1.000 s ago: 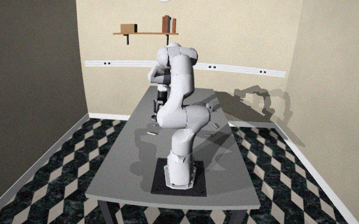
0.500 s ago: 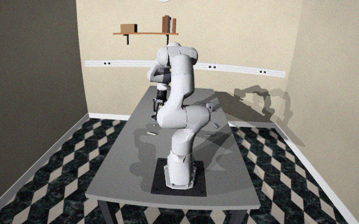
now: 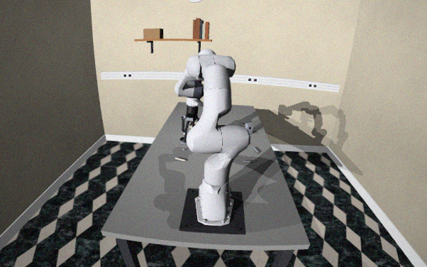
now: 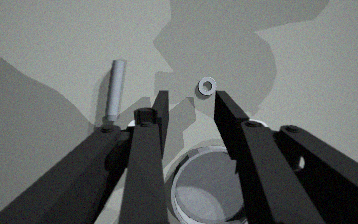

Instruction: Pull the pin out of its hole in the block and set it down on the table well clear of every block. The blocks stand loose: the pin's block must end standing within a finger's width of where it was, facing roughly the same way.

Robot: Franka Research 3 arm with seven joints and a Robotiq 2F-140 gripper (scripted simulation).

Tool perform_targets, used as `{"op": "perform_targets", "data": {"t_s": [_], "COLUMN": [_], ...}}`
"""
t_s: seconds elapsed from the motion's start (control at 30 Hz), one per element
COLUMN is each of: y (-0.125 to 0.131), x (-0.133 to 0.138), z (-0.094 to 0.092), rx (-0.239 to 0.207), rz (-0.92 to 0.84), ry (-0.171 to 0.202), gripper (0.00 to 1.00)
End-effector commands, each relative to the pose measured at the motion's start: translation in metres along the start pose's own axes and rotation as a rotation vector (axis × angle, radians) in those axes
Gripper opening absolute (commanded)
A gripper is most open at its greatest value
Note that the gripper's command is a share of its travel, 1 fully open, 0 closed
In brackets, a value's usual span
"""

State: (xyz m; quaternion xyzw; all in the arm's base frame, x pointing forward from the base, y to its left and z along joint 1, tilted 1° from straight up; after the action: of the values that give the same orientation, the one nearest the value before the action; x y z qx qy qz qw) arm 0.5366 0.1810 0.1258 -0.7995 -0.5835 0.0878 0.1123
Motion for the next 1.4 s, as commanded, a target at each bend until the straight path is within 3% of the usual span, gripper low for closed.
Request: {"op": "perform_targets", "data": {"t_s": [0.0, 1.37], "y": [0.0, -0.001], "x": [0.002, 0.009], "z": [-0.004, -0.02], "rx": [-0.008, -0.039], "rz": [-0.016, -0.038], "ry": [0.001, 0.009], "gripper": [0.34, 0.34]}}
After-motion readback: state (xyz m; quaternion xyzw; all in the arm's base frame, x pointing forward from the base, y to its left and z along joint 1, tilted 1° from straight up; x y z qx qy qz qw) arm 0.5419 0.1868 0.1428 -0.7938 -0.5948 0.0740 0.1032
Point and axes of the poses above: the point where the finger pads meet when closed, its own z axis out along the fingers, its own x axis across the jaws, y = z × x, the point moved 6 cm from there along -z, back along the fingers, and after that the axes turned 15 degrees about z, right-handed, at the moved point
